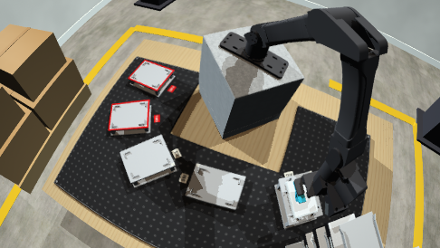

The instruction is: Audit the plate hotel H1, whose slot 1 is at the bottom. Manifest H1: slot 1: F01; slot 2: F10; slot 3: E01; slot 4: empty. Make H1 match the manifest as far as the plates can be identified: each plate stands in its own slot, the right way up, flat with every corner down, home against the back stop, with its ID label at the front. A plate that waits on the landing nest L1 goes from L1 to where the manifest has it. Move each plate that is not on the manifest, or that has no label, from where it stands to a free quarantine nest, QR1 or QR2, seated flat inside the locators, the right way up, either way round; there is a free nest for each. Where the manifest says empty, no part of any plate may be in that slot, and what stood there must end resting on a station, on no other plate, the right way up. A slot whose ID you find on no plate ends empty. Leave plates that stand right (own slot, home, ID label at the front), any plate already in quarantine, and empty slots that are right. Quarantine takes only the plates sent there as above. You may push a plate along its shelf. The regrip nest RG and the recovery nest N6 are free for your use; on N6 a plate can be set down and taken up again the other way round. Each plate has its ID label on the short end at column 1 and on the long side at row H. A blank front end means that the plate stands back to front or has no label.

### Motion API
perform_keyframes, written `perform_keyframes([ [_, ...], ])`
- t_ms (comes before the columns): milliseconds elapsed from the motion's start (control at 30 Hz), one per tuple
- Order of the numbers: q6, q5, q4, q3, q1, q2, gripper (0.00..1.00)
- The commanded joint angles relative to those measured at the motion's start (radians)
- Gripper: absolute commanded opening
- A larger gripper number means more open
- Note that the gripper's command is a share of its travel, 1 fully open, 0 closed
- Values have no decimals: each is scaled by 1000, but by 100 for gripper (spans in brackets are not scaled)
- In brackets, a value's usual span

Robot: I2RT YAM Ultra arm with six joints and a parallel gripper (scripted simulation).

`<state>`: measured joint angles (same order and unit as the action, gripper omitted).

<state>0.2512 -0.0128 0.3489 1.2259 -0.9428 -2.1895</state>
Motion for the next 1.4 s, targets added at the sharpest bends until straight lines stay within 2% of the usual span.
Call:
perform_keyframes([
  [0,-5,10,76,10,2,10,100],
  [233,-5,10,73,11,2,6,100],
  [1367,-6,10,-29,33,2,-118,100],
])
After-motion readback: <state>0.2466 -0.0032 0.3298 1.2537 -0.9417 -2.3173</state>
